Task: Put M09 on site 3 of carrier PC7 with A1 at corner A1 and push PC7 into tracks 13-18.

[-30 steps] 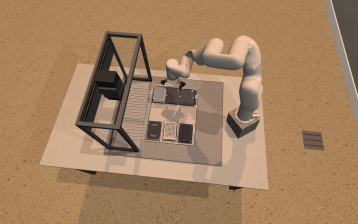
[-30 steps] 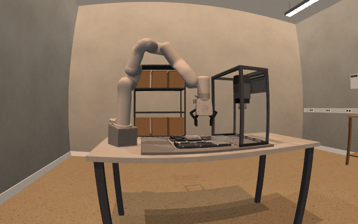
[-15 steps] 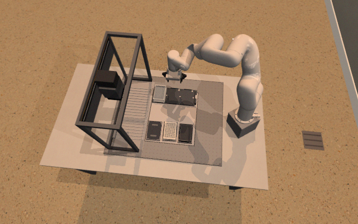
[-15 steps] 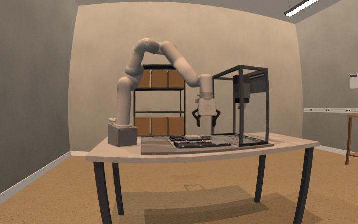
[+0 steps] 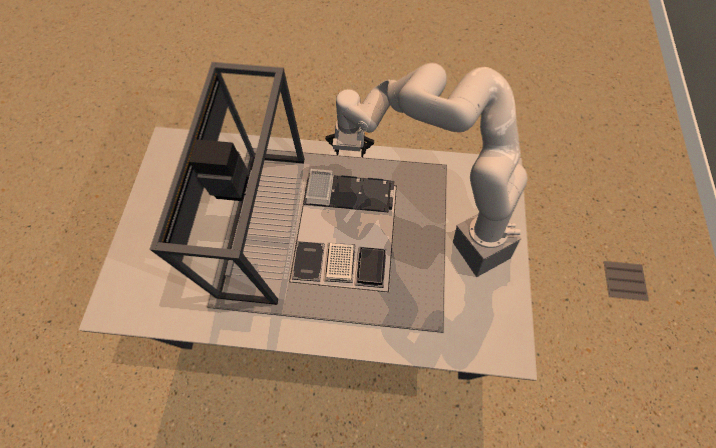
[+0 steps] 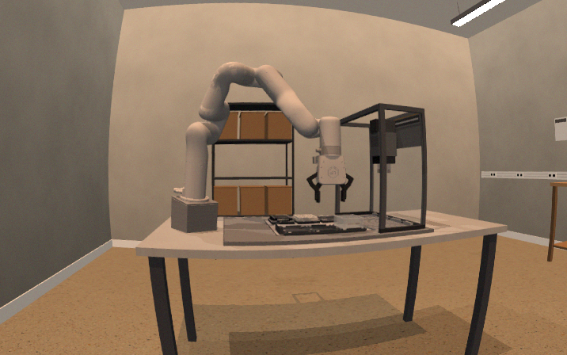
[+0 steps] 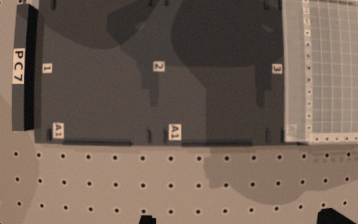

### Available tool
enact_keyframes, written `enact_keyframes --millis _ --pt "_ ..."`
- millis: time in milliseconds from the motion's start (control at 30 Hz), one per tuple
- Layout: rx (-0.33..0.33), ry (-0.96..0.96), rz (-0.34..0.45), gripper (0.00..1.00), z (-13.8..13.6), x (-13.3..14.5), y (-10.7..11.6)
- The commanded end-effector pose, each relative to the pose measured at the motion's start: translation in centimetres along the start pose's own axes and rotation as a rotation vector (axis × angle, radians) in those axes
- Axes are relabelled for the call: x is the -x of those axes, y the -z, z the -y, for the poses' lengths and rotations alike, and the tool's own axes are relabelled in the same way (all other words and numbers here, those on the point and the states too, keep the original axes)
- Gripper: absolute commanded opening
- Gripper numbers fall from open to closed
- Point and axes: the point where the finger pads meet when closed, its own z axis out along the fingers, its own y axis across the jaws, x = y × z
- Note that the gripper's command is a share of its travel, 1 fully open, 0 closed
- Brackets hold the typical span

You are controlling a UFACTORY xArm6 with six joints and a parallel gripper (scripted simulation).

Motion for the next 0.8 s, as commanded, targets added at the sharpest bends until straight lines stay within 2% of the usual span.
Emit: enact_keyframes --millis 0,200,767 --pt "0.004 0.0 0.002 1.0 -0.2 0.1 0.2" --pt "0.004 0.0 0.002 1.0 -0.2 0.1 0.2" --pt "0.004 0.0 0.002 1.0 -0.2 0.1 -2.3"
